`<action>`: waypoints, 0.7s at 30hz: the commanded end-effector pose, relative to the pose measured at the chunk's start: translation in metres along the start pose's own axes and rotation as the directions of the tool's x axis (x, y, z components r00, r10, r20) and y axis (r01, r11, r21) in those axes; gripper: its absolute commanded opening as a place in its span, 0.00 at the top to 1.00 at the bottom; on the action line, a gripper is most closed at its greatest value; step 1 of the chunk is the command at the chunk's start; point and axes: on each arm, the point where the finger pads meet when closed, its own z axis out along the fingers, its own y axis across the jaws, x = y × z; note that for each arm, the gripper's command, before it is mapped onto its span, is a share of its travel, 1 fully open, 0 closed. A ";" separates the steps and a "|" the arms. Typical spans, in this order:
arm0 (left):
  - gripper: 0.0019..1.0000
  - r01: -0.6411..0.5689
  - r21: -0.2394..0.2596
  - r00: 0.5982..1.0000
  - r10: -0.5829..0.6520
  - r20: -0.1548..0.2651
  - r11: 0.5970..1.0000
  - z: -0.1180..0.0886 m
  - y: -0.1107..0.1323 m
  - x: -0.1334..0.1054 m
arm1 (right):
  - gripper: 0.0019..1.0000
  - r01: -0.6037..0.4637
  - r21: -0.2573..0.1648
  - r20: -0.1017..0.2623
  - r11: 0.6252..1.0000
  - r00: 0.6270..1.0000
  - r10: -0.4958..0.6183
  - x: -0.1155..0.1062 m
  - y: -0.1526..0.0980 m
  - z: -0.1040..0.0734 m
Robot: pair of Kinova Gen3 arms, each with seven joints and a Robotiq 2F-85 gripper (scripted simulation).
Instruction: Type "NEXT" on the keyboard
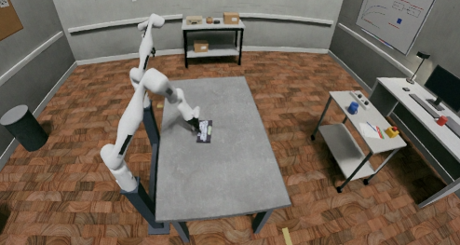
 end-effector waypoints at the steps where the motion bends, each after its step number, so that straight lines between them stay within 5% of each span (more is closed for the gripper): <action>1: 0.00 0.016 0.004 1.000 -0.016 -0.002 1.000 0.000 0.000 0.000 | 0.90 0.000 0.005 -0.001 1.000 1.000 0.000 -0.001 -0.001 0.002; 21: 0.00 0.016 0.004 1.000 -0.016 -0.002 1.000 0.000 0.000 0.000 | 0.90 0.008 0.001 -0.003 1.000 1.000 -0.008 0.002 0.000 -0.004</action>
